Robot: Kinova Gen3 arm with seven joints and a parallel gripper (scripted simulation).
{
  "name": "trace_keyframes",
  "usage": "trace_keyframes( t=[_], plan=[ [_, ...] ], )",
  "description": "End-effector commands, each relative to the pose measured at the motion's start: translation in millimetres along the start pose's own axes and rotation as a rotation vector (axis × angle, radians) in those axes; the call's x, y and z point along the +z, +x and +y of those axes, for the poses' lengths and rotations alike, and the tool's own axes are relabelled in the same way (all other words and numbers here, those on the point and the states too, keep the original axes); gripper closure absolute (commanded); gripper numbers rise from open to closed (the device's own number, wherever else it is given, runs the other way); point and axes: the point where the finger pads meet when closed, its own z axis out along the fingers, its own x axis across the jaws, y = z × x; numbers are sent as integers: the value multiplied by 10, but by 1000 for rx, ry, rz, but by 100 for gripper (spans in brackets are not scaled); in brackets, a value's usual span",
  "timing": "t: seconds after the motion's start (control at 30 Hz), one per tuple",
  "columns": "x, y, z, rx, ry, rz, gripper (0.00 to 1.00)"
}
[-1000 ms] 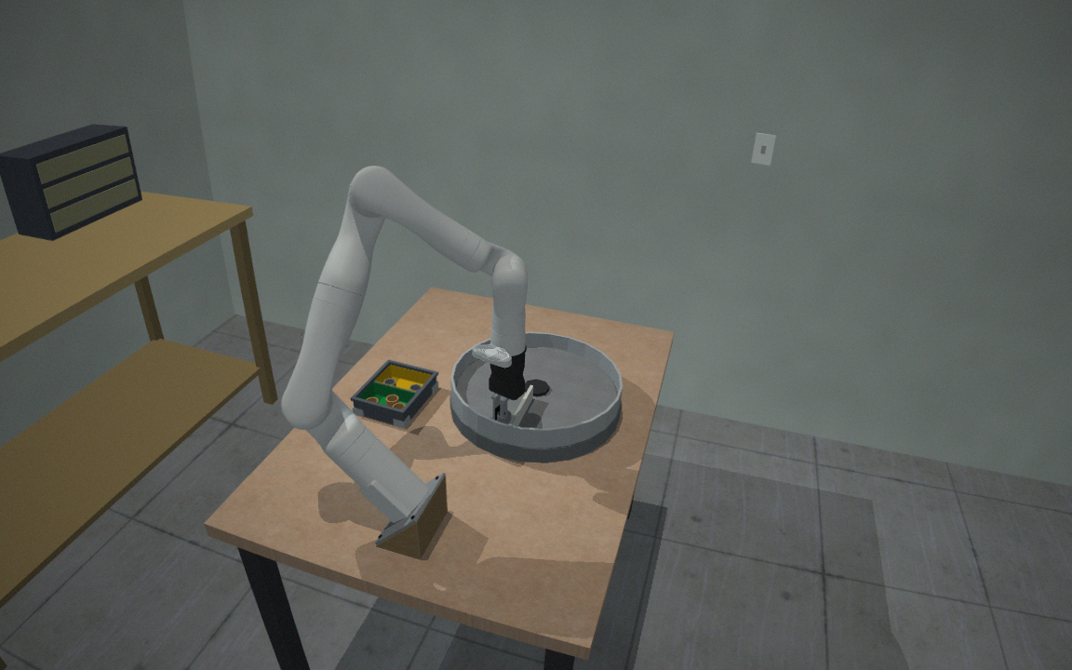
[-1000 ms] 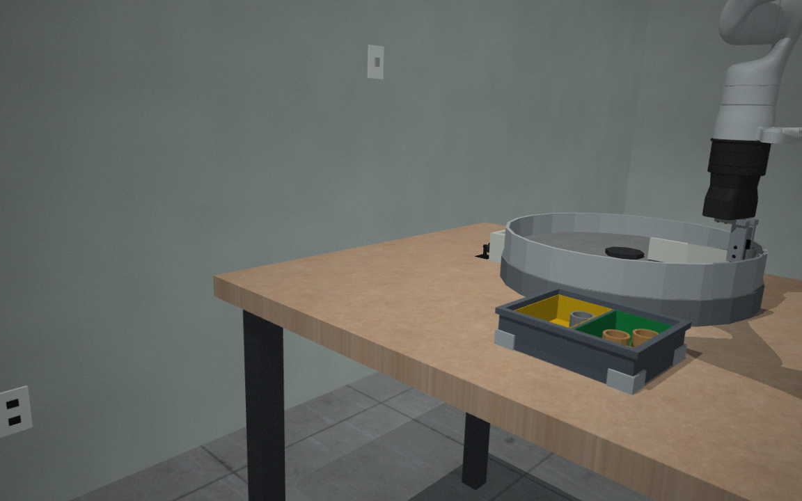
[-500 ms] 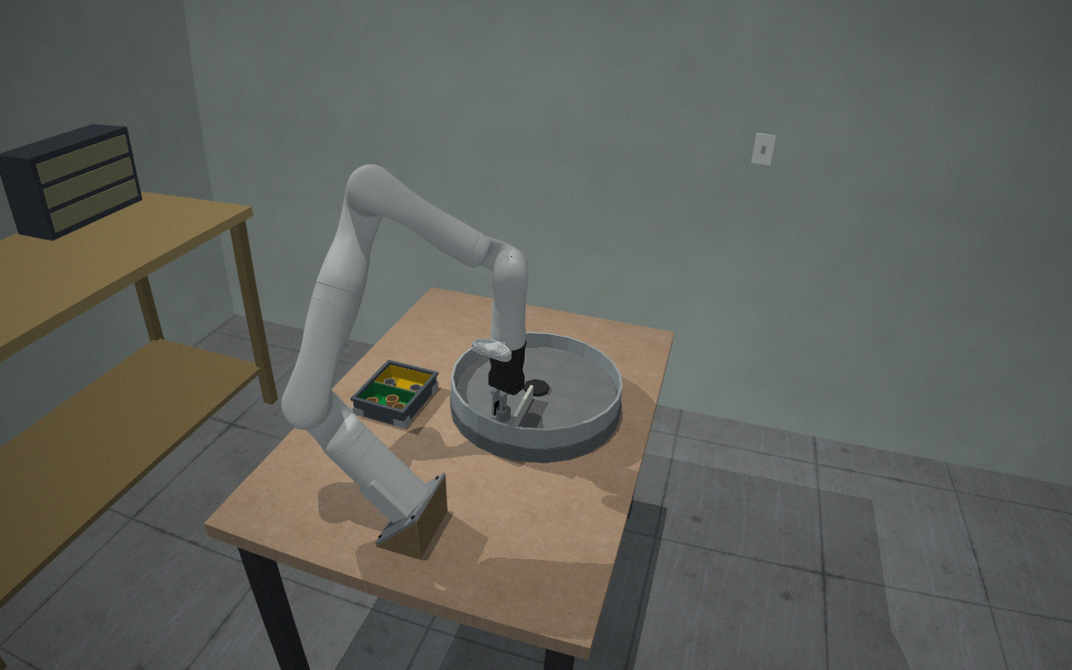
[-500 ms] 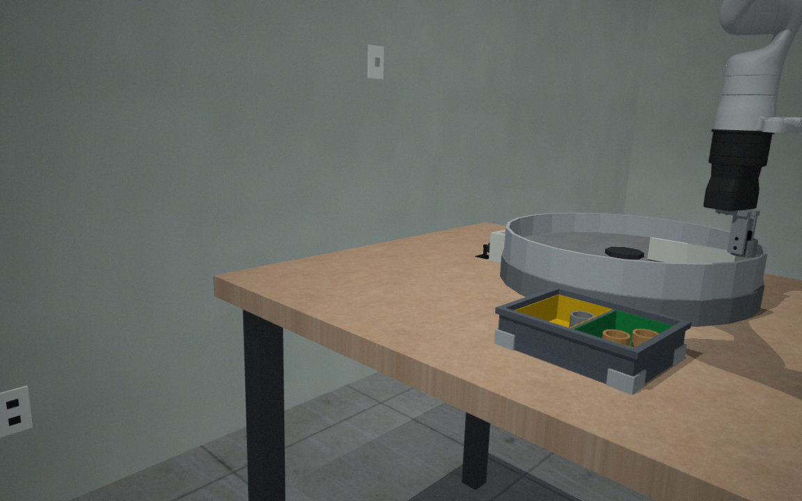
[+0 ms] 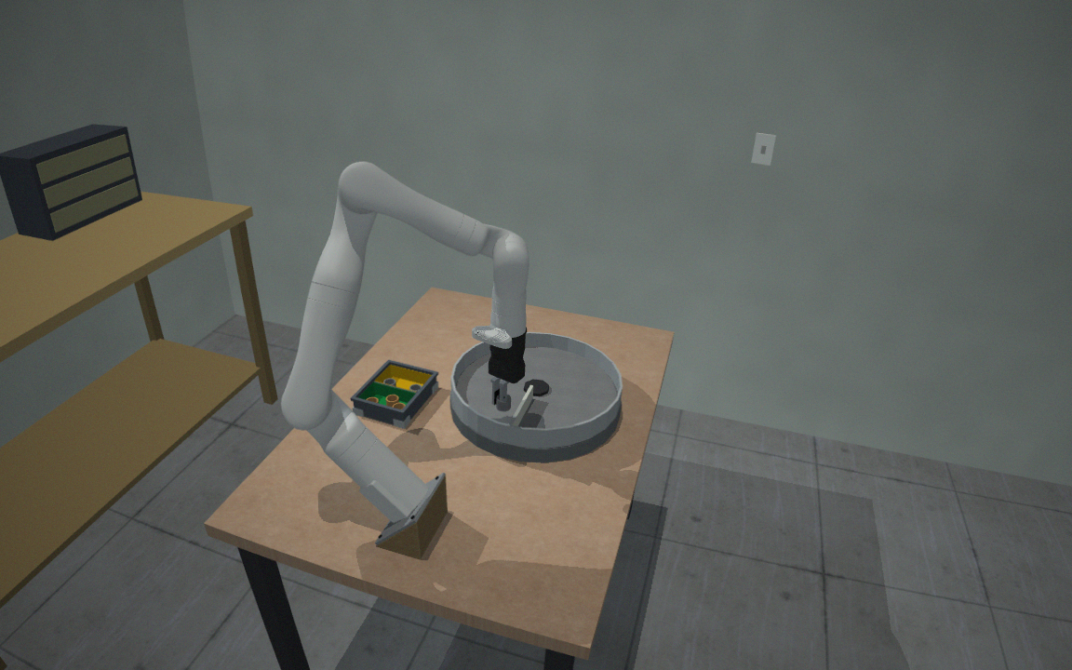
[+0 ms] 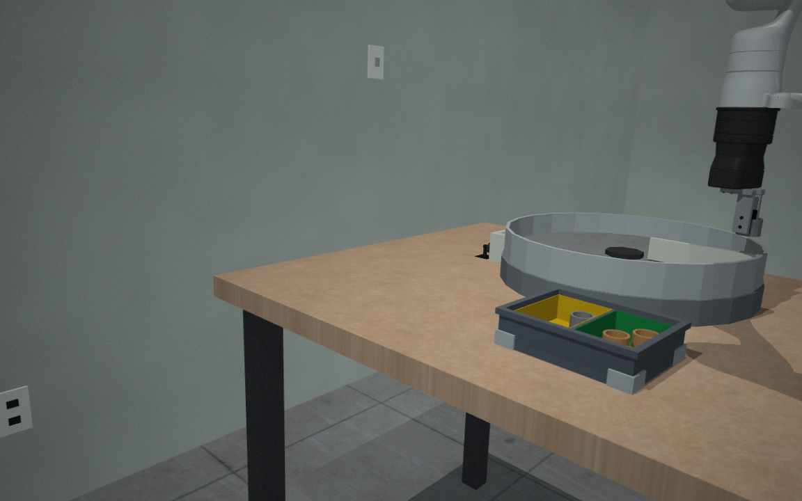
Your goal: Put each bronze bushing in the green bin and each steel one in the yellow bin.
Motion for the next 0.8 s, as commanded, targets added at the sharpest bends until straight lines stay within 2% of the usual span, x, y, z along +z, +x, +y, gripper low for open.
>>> trace_keyframes(
  t=[0.0,0.07,0.13,0.43,0.57,0.63,0.67,0.77],
  plan=[
    [-125,-12,22,-2,-9,-6,100],
    [-125,-12,22,-2,-9,-6,100],
    [-208,-11,21,-2,-9,-6,100],
    [-208,-11,21,-2,-9,-6,100],
    [-205,430,90,-25,-9,-6,100],
    [-205,430,90,-25,-9,-6,100],
    [-204,541,107,-31,-9,-6,100],
    [-204,541,107,-31,-9,-6,100]
  ],
)
